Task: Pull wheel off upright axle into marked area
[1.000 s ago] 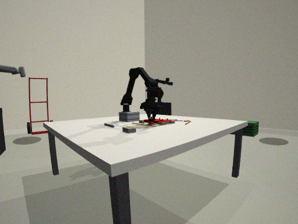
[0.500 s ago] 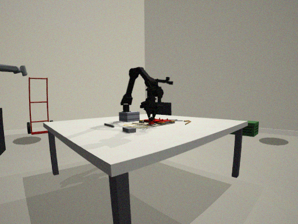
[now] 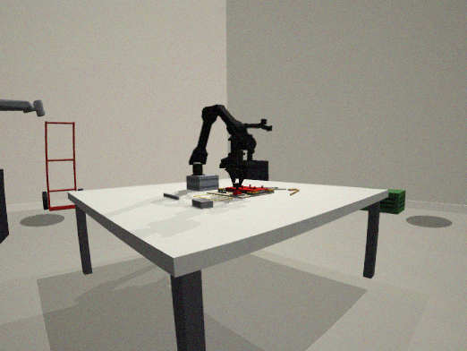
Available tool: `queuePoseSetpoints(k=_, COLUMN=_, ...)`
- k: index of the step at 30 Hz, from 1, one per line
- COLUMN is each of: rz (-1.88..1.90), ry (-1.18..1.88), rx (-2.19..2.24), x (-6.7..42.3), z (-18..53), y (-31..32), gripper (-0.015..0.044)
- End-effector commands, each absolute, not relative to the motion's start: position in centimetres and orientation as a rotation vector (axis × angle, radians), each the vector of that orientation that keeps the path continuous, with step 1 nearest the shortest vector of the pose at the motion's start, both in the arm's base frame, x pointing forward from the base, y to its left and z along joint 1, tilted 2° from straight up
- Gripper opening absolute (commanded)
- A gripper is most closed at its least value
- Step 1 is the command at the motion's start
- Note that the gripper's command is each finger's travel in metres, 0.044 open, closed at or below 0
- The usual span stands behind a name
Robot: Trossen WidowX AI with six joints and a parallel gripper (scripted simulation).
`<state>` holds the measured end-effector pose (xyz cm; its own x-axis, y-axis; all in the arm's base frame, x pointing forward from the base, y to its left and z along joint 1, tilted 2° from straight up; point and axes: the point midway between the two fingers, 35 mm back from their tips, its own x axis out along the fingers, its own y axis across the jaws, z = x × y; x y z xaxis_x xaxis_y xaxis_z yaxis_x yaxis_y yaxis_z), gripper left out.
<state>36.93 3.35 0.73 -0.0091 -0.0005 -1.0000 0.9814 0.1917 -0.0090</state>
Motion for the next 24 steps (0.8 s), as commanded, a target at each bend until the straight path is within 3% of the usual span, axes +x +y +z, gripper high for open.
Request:
queuePoseSetpoints(k=1, rz=-1.069, ry=1.299, rx=1.066, x=36.94, z=1.15, y=3.37, gripper=0.0)
queuePoseSetpoints(k=24, rz=-1.068, ry=1.299, rx=1.068, x=36.95, z=1.91, y=3.37, gripper=0.0)
